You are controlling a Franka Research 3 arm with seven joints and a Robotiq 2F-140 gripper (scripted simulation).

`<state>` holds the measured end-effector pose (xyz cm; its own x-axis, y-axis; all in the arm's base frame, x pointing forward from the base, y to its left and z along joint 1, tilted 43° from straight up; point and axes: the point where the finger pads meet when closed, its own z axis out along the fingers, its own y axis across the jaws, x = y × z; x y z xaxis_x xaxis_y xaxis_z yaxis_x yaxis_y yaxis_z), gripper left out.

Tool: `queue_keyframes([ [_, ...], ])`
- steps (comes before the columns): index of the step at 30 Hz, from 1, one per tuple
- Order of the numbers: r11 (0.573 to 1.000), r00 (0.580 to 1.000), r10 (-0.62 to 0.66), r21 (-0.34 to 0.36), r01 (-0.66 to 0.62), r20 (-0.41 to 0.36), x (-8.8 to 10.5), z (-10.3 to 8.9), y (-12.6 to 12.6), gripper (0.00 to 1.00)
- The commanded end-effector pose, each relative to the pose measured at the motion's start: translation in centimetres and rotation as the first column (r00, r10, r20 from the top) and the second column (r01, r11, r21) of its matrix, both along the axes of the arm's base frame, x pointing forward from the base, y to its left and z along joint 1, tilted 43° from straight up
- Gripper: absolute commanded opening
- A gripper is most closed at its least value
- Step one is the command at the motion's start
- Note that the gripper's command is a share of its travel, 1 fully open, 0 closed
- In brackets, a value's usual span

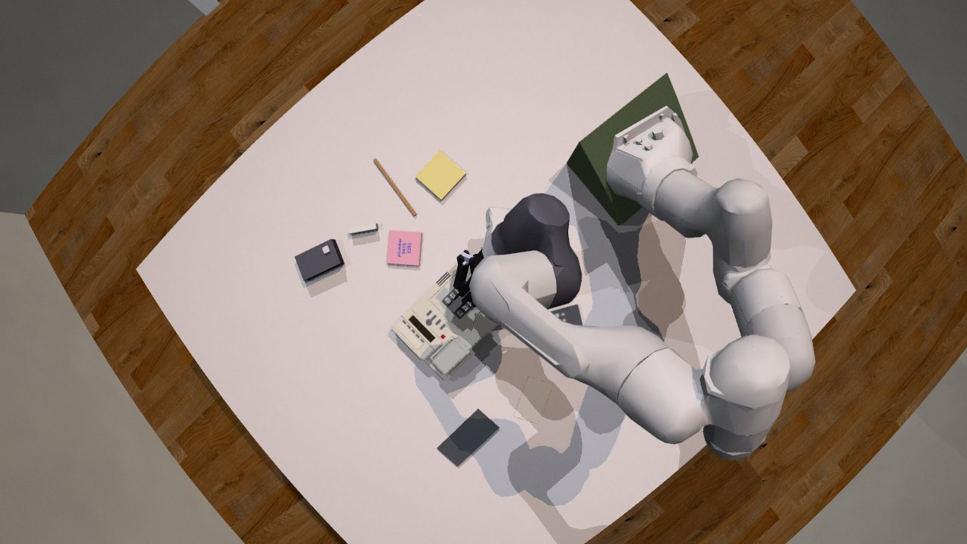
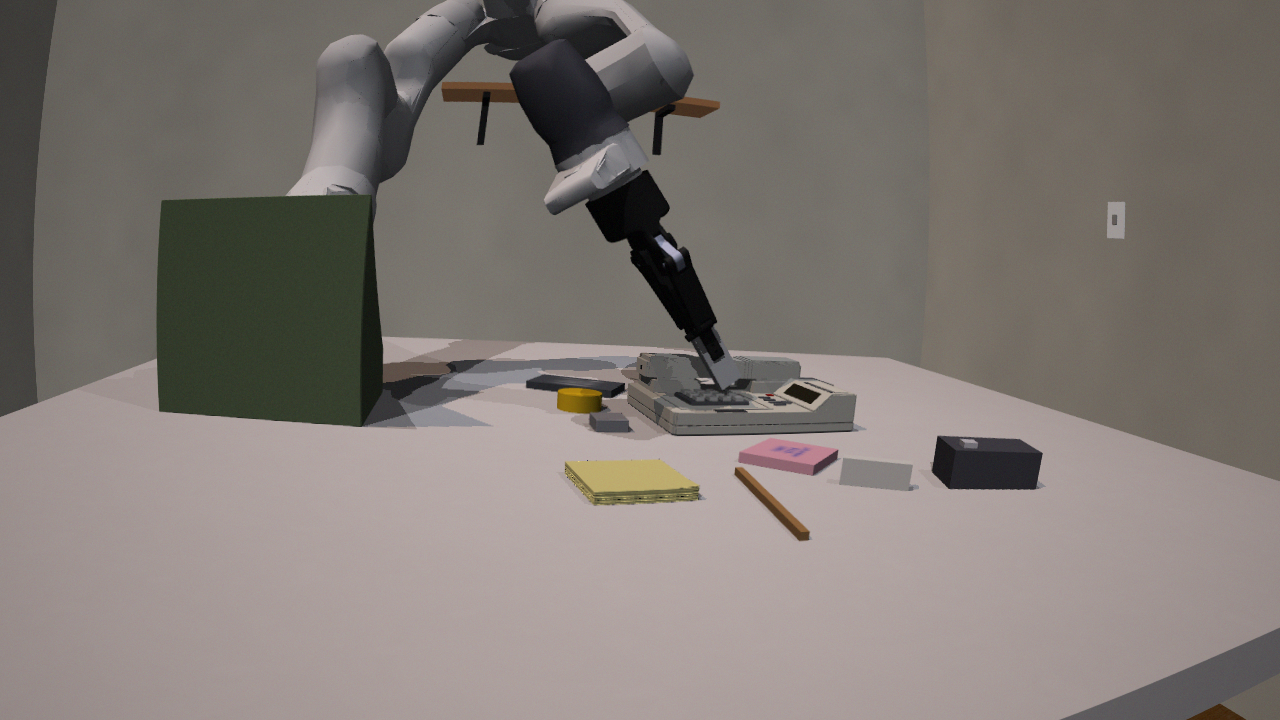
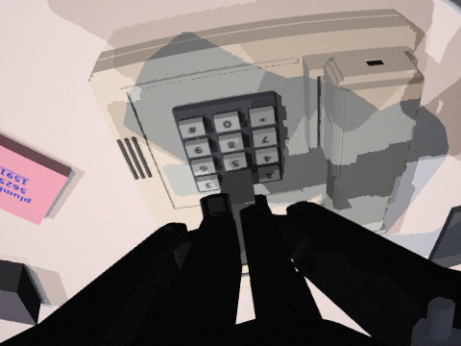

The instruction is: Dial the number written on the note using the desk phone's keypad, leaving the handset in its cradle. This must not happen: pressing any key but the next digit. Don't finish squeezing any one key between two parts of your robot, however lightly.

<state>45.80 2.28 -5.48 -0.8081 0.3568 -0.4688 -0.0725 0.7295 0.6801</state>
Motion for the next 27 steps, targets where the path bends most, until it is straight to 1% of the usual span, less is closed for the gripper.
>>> queue_keyframes([
  [1,1.000,1.000,-0.004,0.004,0.004,-0.006,-0.1,0.2,-0.3,0.00],
  [8,1.000,1.000,-0.004,0.004,0.004,-0.006,-0.2,0.1,-0.4,0.00],
  [20,1.000,1.000,-0.004,0.004,0.004,-0.006,-1.3,-1.0,-1.5,0.00],
  [27,1.000,1.000,-0.004,0.004,0.004,-0.006,-1.5,-1.2,-1.7,0.00],
])
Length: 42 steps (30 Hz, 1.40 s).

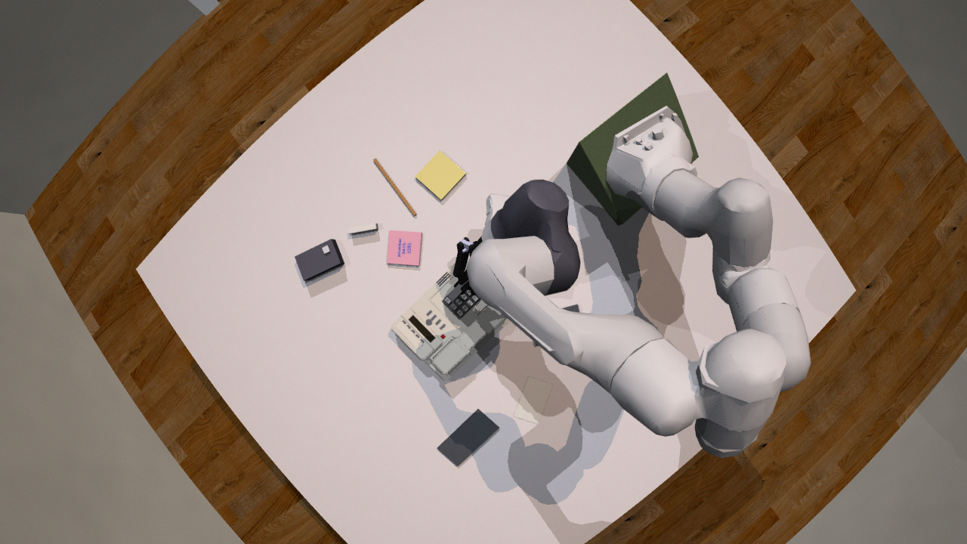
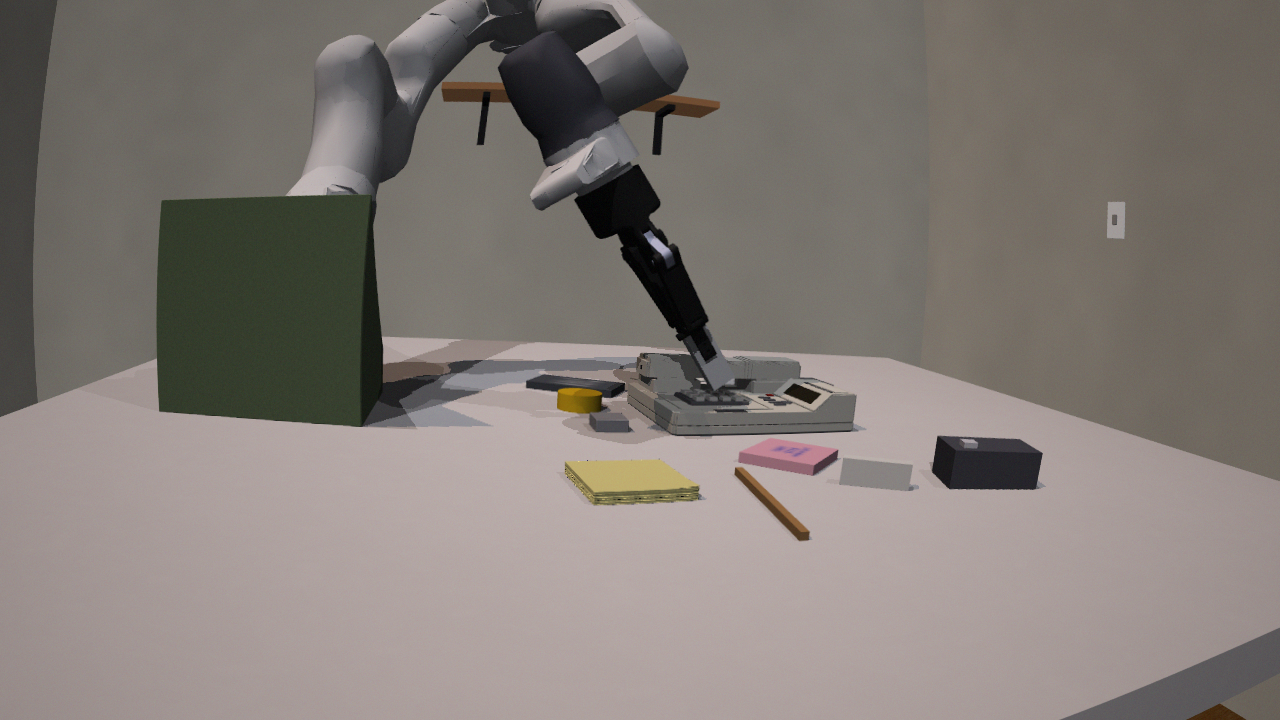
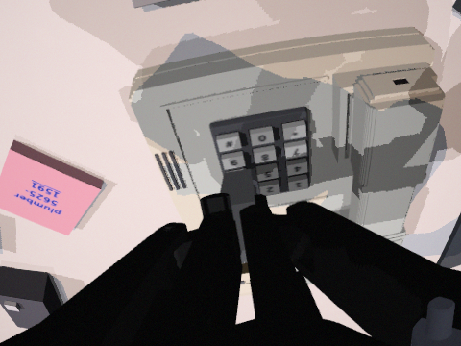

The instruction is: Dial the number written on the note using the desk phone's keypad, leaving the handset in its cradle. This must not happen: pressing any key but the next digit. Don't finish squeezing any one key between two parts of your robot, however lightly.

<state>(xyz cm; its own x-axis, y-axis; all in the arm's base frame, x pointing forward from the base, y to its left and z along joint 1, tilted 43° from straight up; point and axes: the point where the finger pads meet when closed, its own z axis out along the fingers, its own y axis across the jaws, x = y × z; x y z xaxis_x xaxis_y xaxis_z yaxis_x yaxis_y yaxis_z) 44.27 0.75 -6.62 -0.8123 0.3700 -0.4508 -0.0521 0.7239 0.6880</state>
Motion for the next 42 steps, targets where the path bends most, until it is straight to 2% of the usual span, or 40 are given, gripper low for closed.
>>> queue_keyframes([
  [1,1.000,1.000,0.008,-0.005,-0.007,0.012,0.00,-0.02,-0.18,0.00],
  [42,1.000,1.000,0.008,-0.005,-0.007,0.012,0.01,-0.80,0.56,0.00],
])
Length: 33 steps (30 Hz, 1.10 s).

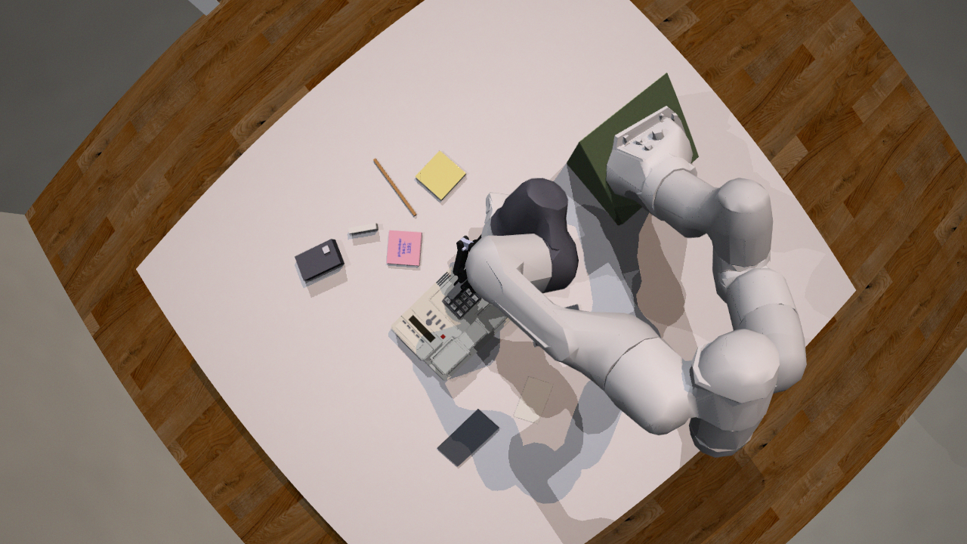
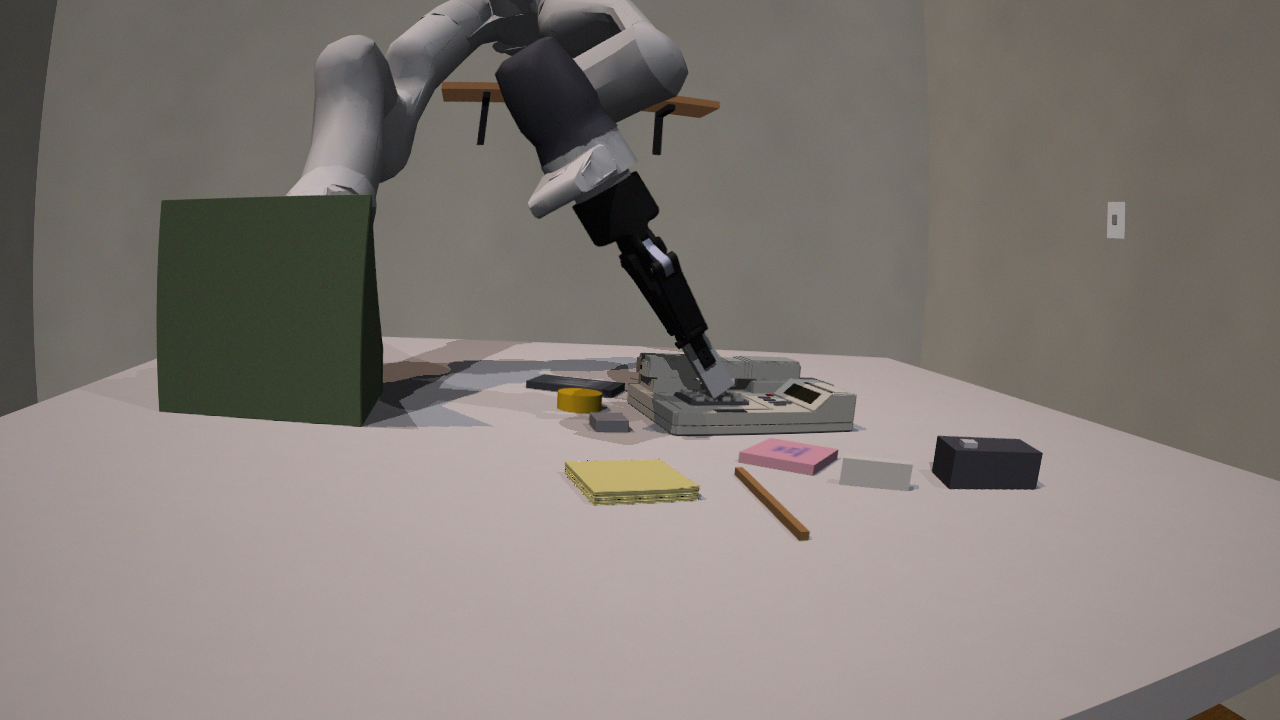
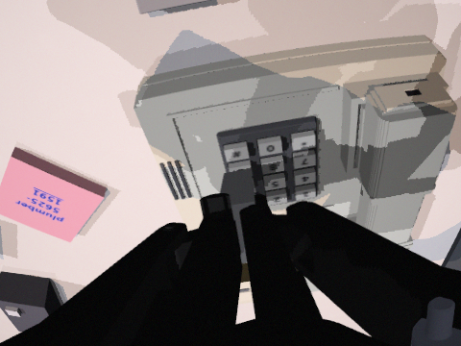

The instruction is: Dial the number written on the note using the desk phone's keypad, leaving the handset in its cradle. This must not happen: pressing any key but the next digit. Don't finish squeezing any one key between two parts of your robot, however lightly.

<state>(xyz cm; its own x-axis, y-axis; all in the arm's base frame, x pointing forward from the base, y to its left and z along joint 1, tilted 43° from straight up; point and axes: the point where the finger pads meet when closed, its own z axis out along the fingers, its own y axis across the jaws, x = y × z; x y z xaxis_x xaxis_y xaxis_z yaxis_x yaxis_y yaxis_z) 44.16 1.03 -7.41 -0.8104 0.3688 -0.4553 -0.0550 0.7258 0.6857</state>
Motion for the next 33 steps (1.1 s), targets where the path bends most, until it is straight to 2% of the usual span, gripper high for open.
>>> queue_keyframes([
  [1,1.000,1.000,0.008,-0.002,-0.008,0.007,0.12,-0.02,0.29,0.00],
  [24,1.000,1.000,0.008,-0.002,-0.008,0.007,0.13,-0.18,0.44,0.00],
  [33,1.000,1.000,0.008,-0.002,-0.008,0.007,0.11,0.73,-0.43,0.00],
])
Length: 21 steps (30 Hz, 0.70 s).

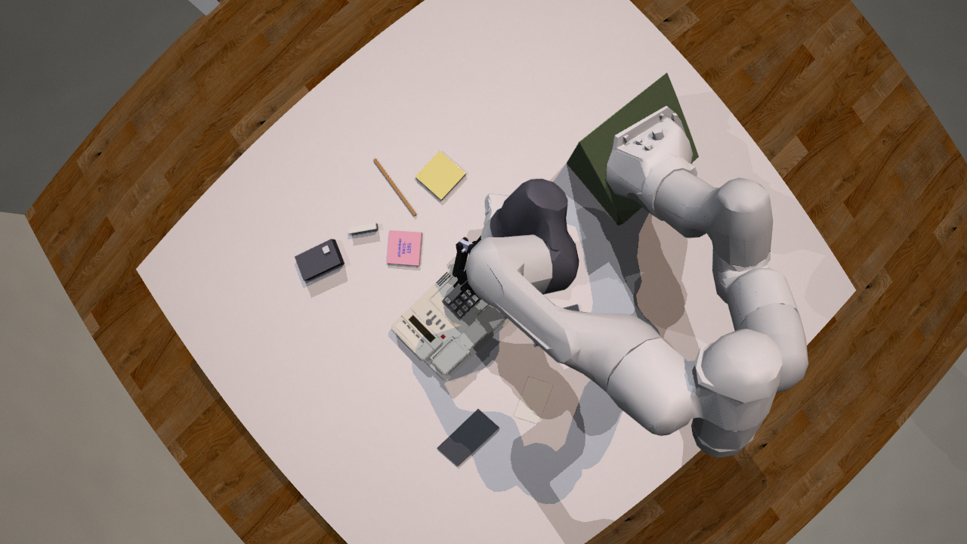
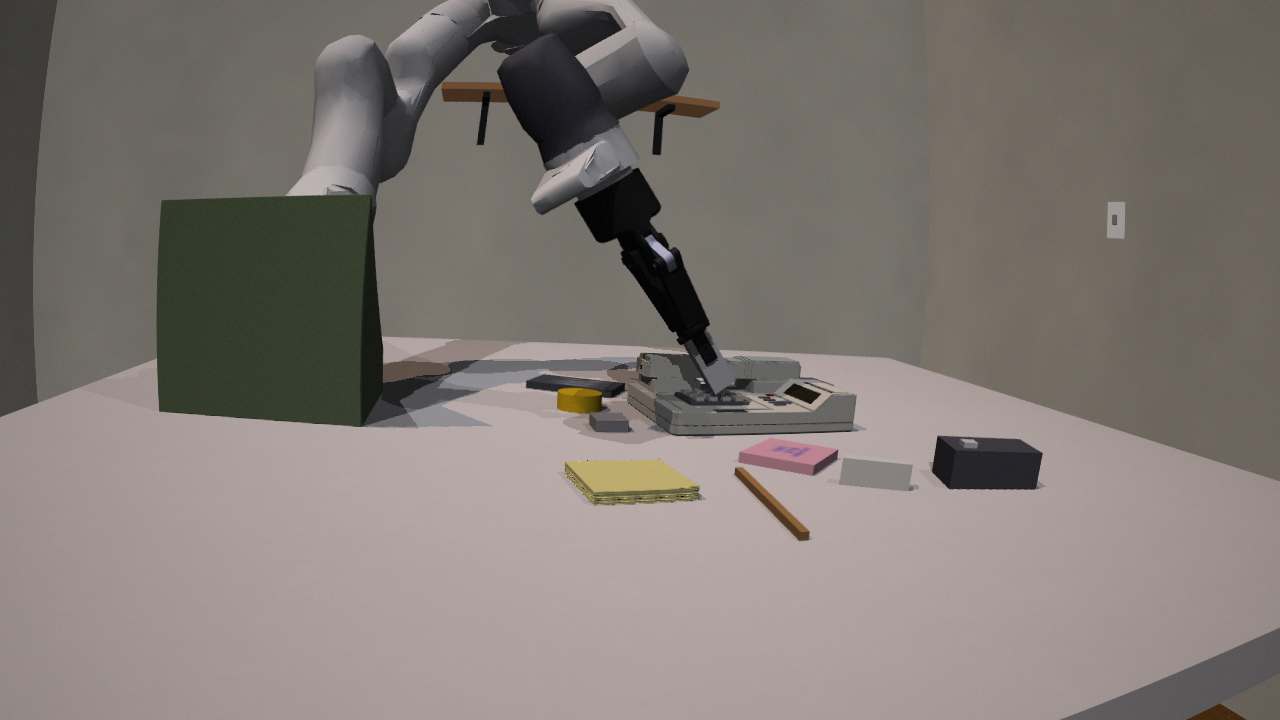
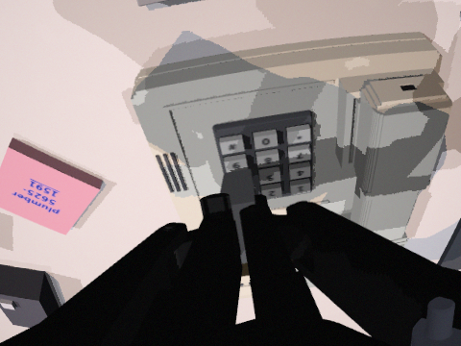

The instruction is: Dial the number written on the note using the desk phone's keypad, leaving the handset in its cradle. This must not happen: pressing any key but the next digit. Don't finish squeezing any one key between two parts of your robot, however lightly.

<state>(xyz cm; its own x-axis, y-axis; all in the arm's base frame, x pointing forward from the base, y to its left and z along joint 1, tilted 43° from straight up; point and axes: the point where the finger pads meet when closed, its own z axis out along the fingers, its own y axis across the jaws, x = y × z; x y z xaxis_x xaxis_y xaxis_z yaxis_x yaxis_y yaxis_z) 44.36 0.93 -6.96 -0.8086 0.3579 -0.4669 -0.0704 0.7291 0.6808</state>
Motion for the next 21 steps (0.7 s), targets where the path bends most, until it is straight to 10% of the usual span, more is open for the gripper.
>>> queue_keyframes([
  [1,1.000,1.000,-0.003,0.004,0.003,-0.004,-0.1,0.3,-0.4,0.00],
  [21,1.000,1.000,-0.003,0.004,0.003,-0.004,2.1,2.4,1.9,0.00],
])
